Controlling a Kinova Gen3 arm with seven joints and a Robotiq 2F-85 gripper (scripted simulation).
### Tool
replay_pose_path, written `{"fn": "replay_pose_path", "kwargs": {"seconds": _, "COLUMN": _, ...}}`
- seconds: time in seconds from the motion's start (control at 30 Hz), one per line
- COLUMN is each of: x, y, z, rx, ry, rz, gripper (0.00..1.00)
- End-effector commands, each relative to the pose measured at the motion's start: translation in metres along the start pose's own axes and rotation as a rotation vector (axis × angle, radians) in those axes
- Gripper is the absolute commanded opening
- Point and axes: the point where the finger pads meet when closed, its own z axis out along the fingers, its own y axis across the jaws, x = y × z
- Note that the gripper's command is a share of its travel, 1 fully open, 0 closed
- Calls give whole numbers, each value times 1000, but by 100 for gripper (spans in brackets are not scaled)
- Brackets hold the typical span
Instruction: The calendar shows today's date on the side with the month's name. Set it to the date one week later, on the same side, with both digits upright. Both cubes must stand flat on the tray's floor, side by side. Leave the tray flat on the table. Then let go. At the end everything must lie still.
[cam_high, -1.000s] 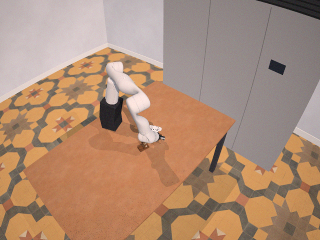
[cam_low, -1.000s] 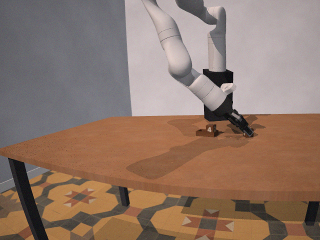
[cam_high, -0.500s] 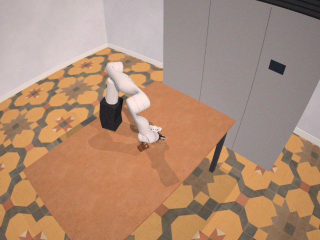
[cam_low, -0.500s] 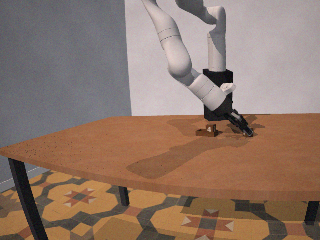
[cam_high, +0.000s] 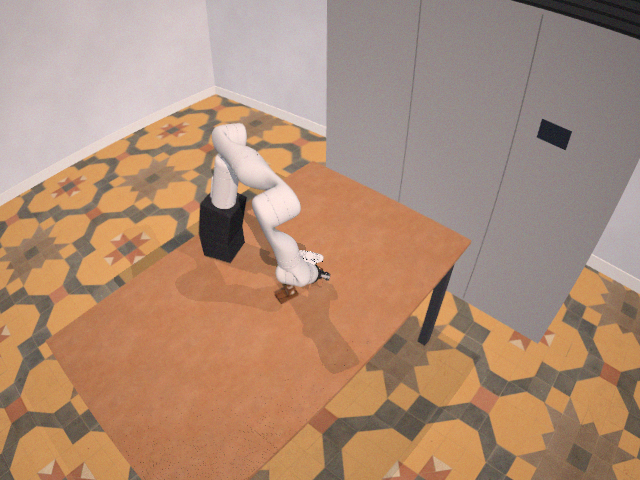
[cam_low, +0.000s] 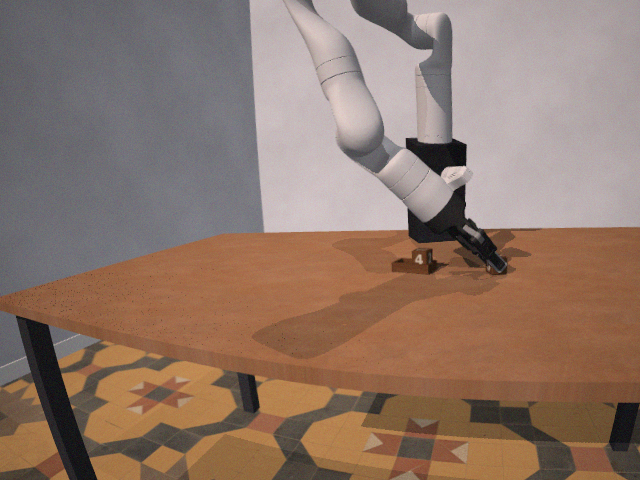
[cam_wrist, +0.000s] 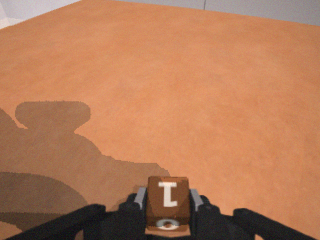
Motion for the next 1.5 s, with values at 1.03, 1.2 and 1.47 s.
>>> {"fn": "replay_pose_path", "kwargs": {"seconds": 1.03, "x": 0, "y": 1, "z": -1, "rx": -1, "ry": 0, "rz": -1, "gripper": 46}}
{"fn": "replay_pose_path", "kwargs": {"seconds": 1.2, "x": 0, "y": 1, "z": -1, "rx": -1, "ry": 0, "rz": -1, "gripper": 67}}
{"fn": "replay_pose_path", "kwargs": {"seconds": 1.47, "x": 0, "y": 1, "z": -1, "rx": -1, "ry": 0, "rz": -1, "gripper": 67}}
